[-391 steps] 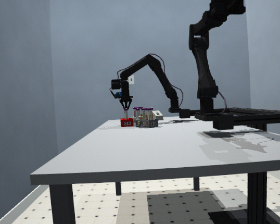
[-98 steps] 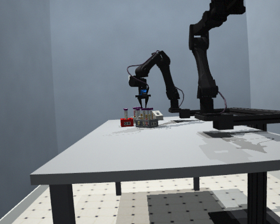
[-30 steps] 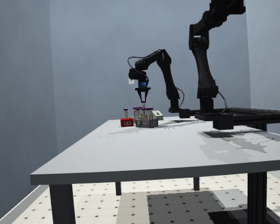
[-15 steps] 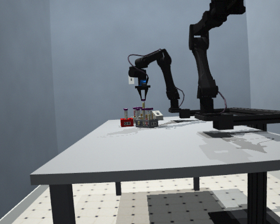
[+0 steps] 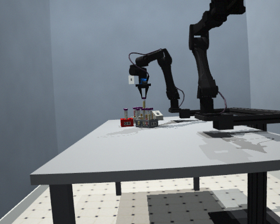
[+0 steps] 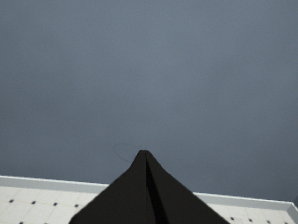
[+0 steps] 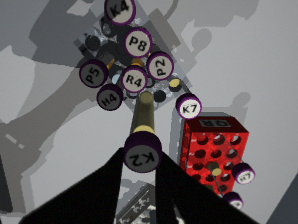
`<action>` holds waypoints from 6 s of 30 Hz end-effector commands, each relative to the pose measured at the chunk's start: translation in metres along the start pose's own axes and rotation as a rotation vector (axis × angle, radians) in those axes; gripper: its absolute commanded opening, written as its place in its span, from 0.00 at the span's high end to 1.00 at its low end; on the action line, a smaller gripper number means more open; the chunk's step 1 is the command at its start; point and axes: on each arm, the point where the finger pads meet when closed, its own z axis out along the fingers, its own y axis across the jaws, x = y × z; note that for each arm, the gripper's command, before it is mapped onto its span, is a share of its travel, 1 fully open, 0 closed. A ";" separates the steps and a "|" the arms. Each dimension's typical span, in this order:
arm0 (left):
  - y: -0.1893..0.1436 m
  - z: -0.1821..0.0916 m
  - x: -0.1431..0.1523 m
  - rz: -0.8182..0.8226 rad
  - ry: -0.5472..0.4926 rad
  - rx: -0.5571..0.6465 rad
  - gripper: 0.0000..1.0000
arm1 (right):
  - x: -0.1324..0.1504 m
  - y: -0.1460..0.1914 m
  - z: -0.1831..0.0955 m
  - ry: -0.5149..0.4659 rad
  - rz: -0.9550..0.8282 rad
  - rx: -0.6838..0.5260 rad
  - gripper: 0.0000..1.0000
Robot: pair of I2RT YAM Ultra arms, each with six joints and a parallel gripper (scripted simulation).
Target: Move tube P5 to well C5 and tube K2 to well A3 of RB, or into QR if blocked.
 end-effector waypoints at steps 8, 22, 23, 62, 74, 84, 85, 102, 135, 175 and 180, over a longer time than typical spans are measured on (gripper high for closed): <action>0.002 -0.011 -0.026 0.006 -0.059 0.000 1.00 | 0.014 0.010 -0.003 -0.022 0.011 0.007 1.00; 0.002 -0.011 -0.026 0.006 -0.059 0.000 1.00 | 0.028 0.023 -0.003 -0.022 0.012 0.007 1.00; 0.002 -0.011 -0.026 0.006 -0.059 0.000 1.00 | 0.030 0.024 -0.003 -0.022 0.012 0.007 1.00; 0.002 -0.011 -0.026 0.006 -0.059 0.000 1.00 | 0.090 -0.017 -0.002 -0.018 0.006 0.008 1.00; 0.002 -0.011 -0.026 0.006 -0.059 0.000 1.00 | 0.121 -0.042 -0.001 -0.011 0.006 -0.006 1.00; 0.002 -0.011 -0.026 0.006 -0.059 0.000 1.00 | 0.124 -0.047 -0.011 -0.027 0.169 0.023 1.00; 0.002 -0.011 -0.026 0.006 -0.059 0.000 1.00 | 0.124 -0.047 -0.011 -0.027 0.203 0.023 1.00; 0.002 -0.011 -0.026 0.006 -0.059 0.000 1.00 | 0.124 -0.047 -0.011 -0.030 0.703 0.019 1.00; 0.002 -0.011 -0.026 0.006 -0.059 0.000 1.00 | 0.125 -0.048 -0.011 -0.037 1.670 0.009 1.00; 0.002 -0.011 -0.026 0.006 -0.059 0.000 1.00 | 0.126 -0.048 -0.011 -0.047 2.818 -0.009 1.00; 0.002 -0.011 -0.026 0.006 -0.059 0.000 1.00 | 0.144 -0.036 -0.001 0.009 2.837 0.005 1.00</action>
